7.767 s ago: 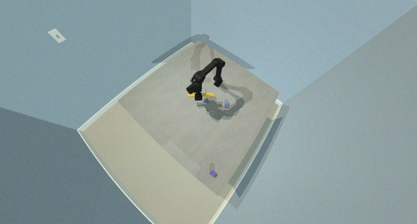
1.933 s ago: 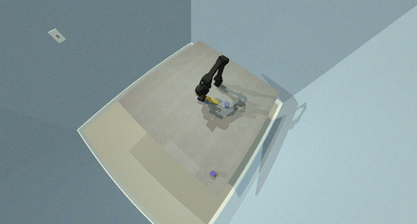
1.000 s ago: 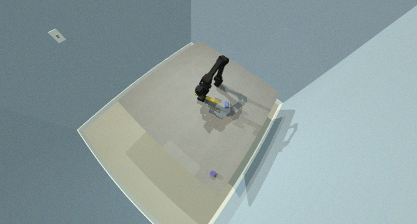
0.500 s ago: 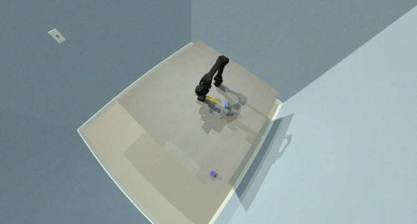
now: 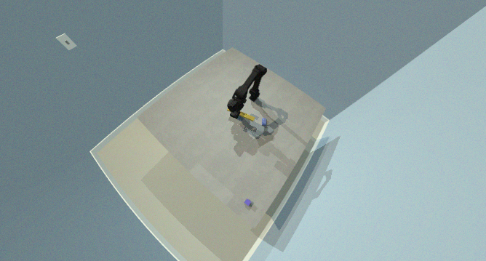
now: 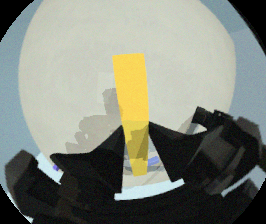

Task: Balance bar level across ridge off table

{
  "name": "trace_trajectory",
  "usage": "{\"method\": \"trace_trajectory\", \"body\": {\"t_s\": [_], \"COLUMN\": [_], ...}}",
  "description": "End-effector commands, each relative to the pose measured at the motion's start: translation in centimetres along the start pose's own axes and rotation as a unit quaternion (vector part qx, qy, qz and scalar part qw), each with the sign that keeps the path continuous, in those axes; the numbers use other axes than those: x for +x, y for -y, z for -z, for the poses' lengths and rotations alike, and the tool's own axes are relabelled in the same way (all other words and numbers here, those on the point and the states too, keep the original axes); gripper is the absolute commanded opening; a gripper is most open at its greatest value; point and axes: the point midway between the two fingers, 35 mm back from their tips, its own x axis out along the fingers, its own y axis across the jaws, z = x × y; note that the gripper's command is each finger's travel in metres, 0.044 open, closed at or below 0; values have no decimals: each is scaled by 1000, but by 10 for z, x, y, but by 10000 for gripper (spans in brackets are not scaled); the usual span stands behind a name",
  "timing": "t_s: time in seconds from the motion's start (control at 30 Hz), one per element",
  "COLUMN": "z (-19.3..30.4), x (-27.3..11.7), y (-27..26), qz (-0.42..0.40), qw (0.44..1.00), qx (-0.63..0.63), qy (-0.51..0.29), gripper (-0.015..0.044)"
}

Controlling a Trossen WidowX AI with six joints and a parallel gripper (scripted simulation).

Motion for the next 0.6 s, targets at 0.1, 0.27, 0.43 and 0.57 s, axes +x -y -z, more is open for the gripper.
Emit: {"method": "trace_trajectory", "body": {"t_s": [0.1,0.27,0.43,0.57], "z": [0,0,0,0], "x": [0,0,0,0], "y": [0,0,0,0], "qz": [0,0,0,0], "qw": [1000,1000,1000,1000], "qx": [0,0,0,0], "qy": [0,0,0,0], "gripper": [167,167,167,168]}}
